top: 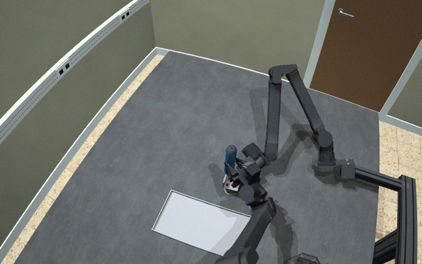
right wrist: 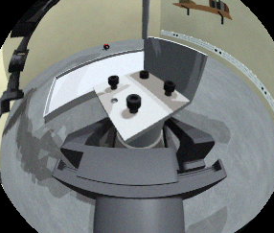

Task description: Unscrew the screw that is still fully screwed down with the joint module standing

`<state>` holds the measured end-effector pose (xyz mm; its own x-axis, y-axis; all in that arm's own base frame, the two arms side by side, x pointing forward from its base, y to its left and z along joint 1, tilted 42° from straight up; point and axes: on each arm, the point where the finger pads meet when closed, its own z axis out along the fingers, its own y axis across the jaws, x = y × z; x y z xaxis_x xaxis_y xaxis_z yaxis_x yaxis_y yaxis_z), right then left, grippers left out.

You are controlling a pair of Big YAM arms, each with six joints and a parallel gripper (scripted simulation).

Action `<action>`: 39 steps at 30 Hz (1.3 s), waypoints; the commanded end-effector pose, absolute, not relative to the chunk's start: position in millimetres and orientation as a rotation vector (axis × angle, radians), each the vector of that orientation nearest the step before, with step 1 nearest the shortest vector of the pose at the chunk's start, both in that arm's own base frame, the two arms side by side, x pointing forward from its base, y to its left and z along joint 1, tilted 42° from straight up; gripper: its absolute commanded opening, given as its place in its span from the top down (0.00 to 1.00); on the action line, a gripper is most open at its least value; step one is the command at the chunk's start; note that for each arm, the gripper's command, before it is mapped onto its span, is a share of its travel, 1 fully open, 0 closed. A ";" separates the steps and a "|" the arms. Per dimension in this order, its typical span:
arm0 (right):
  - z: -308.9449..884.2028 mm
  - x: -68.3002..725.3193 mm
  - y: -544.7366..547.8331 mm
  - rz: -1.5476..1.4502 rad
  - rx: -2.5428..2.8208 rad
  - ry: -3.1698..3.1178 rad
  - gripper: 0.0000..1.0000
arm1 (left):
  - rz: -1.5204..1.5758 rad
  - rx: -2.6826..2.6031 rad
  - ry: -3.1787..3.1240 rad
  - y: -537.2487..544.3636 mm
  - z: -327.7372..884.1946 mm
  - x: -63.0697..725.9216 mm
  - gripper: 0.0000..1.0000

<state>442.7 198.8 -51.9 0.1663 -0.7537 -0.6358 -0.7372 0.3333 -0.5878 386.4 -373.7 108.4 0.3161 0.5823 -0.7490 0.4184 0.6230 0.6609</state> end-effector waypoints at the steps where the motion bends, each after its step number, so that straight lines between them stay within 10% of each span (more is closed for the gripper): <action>1: -47.4 444.6 201.9 -0.021 -1.390 1.548 0.41 | 0.108 0.912 1.262 -375.4 126.3 390.8 0.58; 39: -47.4 444.6 201.9 -0.021 -1.390 1.548 0.41 | 0.109 0.920 1.258 -370.8 117.1 392.0 0.58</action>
<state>442.7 198.8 -51.9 0.1663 -0.7537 -0.6358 -0.7372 0.3333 -0.5878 389.4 -367.4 102.9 0.3225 0.5748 -0.7520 0.4162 0.6275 0.6581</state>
